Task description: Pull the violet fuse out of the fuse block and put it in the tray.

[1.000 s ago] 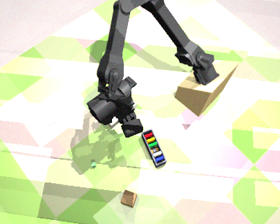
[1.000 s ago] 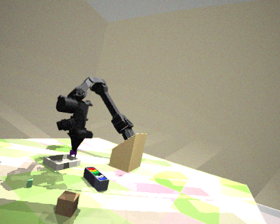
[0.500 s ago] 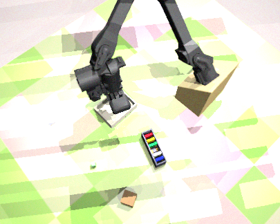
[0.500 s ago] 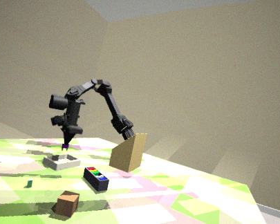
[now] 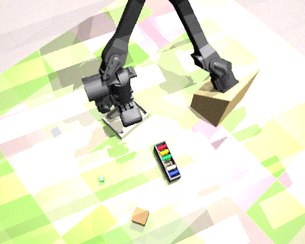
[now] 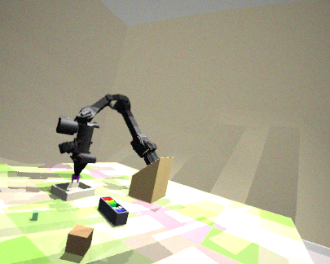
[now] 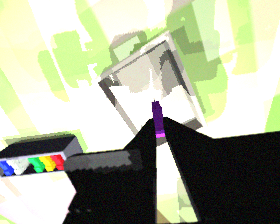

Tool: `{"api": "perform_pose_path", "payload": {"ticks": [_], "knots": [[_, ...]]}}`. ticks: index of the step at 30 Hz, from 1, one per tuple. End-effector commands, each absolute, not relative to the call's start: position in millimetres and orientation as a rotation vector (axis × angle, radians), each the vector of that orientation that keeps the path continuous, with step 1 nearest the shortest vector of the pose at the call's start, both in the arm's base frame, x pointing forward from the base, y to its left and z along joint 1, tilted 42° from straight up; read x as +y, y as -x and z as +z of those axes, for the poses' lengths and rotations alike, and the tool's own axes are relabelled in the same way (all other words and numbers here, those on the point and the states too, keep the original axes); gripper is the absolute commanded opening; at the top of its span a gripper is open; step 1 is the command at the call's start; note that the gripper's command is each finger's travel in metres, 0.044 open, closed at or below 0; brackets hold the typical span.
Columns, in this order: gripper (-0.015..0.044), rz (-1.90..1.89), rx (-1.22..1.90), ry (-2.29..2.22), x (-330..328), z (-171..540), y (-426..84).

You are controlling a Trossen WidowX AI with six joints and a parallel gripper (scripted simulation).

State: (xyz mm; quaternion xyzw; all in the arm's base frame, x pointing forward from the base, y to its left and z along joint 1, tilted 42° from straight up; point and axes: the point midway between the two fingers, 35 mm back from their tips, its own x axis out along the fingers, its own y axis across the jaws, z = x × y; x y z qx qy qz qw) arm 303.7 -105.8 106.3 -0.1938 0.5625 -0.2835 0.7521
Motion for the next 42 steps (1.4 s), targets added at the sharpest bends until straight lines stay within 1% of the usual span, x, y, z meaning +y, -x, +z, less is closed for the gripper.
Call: {"api": "perform_pose_path", "payload": {"ticks": [1, 10, 22, 23, 27, 42], "knots": [[0.0, -0.614, 1.231, 0.426, -109, 102, -304], [0.0, -0.615, 1.231, 0.427, -118, 92, -306], [0.0315, -0.62, 1.228, 0.424, -116, 95, -306], [0.033, -0.62, 1.229, 0.424, -114, 97, -306], [0.033, -0.614, 1.231, 0.426, -92, 121, -298], [0.033, -0.609, 1.234, 0.428, -92, 121, -299]]}}
